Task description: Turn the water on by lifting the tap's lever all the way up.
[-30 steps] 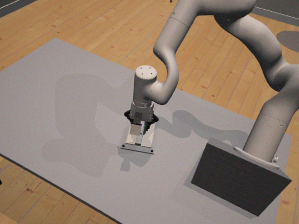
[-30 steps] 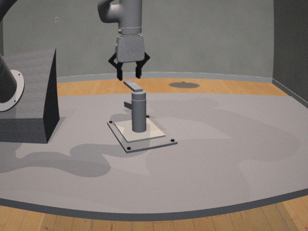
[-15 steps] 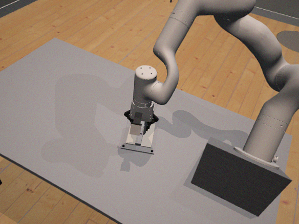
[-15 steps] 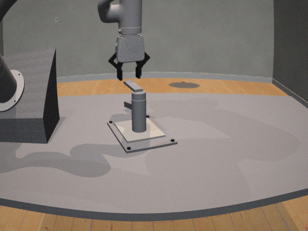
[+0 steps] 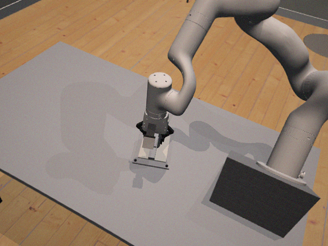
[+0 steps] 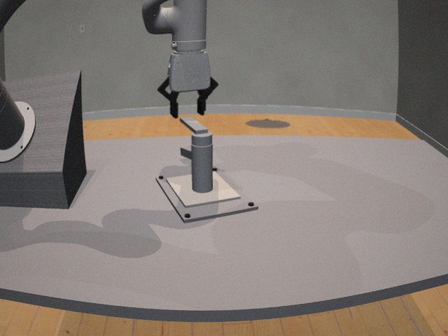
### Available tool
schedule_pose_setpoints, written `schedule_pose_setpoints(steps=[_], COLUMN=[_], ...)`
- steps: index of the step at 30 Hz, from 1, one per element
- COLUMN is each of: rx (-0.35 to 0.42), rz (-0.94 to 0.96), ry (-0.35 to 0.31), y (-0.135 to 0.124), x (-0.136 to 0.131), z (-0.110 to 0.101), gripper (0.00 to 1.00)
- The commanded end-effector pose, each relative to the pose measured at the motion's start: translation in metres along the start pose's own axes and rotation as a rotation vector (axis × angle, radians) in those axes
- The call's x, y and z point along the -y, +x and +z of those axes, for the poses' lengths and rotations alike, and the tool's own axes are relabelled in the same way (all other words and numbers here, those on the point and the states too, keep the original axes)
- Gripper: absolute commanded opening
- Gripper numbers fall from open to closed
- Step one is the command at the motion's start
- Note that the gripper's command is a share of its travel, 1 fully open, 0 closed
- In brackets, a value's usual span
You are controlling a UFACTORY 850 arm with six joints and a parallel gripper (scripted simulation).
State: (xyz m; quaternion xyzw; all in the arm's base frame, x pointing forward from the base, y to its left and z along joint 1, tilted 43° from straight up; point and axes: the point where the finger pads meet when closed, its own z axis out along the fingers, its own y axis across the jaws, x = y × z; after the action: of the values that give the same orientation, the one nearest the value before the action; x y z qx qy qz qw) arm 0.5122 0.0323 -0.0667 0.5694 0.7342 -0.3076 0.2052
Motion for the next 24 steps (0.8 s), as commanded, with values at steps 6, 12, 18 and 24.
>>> schedule_pose_setpoints(steps=[6,12,18,24], rx=[0.0,0.0,0.0,0.0], rz=[0.001,0.001,0.001,0.001], ry=[-0.002,-0.002,-0.002,-0.002], y=[0.0,0.0,0.0,0.0], x=[-0.001,-0.001,-0.001,-0.001], z=[0.004,0.01,0.015,0.021], gripper=[0.68,0.68,0.68,0.68])
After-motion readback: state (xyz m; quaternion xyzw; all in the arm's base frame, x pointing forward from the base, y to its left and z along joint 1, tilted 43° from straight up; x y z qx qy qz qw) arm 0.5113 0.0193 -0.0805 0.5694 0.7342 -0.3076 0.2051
